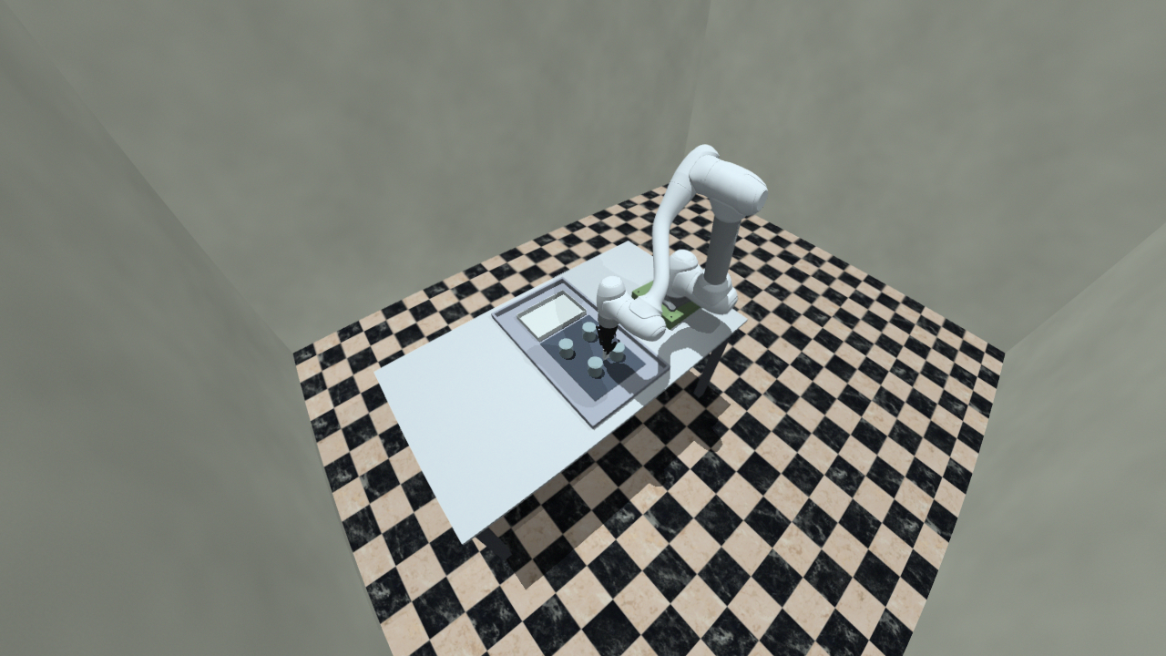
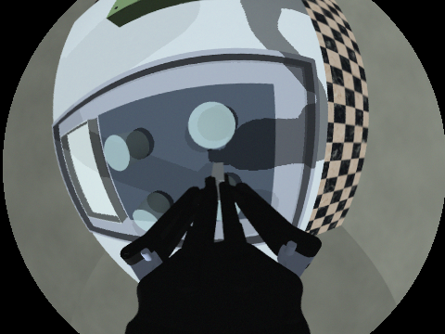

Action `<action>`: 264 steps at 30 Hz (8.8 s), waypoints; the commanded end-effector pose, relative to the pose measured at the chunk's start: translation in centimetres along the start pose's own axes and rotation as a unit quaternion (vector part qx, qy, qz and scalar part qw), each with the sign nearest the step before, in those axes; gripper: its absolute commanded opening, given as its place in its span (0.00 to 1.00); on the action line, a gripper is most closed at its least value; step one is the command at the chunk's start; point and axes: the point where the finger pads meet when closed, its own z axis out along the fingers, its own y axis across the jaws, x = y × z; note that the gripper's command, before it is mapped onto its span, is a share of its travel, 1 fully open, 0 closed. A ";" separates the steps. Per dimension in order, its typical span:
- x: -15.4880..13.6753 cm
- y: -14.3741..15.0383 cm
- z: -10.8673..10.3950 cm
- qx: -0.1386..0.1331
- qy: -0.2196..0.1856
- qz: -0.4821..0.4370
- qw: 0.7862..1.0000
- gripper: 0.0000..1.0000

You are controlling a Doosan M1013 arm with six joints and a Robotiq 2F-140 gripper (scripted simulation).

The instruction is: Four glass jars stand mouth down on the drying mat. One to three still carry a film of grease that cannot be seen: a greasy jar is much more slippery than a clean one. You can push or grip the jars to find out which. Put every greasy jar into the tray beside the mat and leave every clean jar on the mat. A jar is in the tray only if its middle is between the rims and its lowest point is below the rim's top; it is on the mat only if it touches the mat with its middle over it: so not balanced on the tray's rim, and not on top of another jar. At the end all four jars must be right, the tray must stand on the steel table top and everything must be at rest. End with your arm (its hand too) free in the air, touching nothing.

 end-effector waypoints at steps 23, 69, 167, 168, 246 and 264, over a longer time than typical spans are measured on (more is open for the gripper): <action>0.0 0.0 0.0 0.000 0.000 0.000 1.000 0.00; -0.1 -2.4 -7.6 0.000 0.000 0.000 1.000 0.00; -0.4 -17.8 0.0 0.000 0.000 0.000 1.000 0.00; -0.4 -17.8 0.0 0.000 0.000 0.000 1.000 0.00; 0.5 -17.8 0.0 0.000 0.000 0.000 1.000 0.00; 0.7 -17.8 0.0 0.000 0.000 0.000 1.000 0.00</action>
